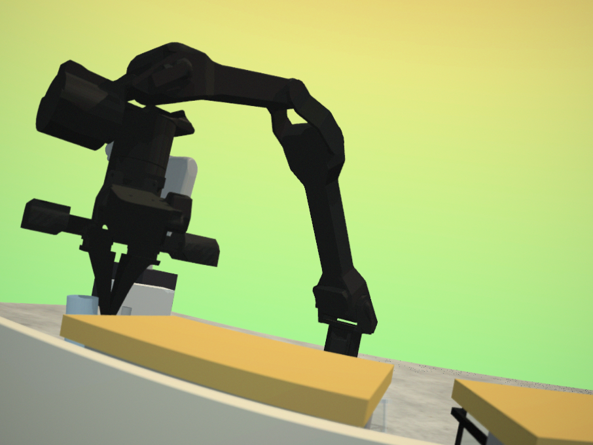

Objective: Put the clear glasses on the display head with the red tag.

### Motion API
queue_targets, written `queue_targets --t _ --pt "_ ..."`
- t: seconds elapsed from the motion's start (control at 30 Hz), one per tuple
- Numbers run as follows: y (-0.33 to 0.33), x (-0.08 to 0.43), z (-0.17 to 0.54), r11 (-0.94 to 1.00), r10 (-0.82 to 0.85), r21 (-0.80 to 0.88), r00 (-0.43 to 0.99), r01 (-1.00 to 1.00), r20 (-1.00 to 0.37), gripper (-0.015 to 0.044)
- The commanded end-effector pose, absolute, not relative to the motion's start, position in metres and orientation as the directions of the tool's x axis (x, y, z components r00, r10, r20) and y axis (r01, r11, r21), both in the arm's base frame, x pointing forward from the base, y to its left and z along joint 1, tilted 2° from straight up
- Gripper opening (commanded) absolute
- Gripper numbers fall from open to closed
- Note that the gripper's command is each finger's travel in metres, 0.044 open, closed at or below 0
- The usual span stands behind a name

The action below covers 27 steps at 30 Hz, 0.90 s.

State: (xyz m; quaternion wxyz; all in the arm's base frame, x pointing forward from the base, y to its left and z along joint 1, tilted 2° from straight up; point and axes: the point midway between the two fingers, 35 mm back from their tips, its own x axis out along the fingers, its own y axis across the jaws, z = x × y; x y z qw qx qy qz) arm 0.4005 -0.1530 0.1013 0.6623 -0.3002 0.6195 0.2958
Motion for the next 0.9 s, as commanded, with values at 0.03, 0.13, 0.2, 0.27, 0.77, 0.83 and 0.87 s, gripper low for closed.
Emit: queue_targets --t 0.03,0.13,0.2,0.27,0.77,0.83,0.87 --pt "-0.1555 0.4031 0.1036 0.642 0.014 -0.039 0.063 -0.766 -0.998 0.0" --pt "-0.1562 0.4039 0.1037 0.642 0.014 -0.039 0.063 -0.766 -0.998 0.0" --pt "-0.1566 0.4044 0.1037 0.642 0.014 -0.039 0.063 -0.766 -0.998 0.0" --pt "-0.157 0.405 0.1038 0.642 0.014 -0.039 0.063 -0.766 -0.998 0.0" --pt "-0.1604 0.4089 0.104 0.642 0.013 -0.04 0.063 -0.766 -0.998 0.0" --pt "-0.1608 0.4094 0.1041 0.642 0.013 -0.04 0.063 -0.766 -0.998 0.0" --pt "-0.161 0.4097 0.1041 0.642 0.013 -0.04 0.063 -0.766 -0.998 0.0"
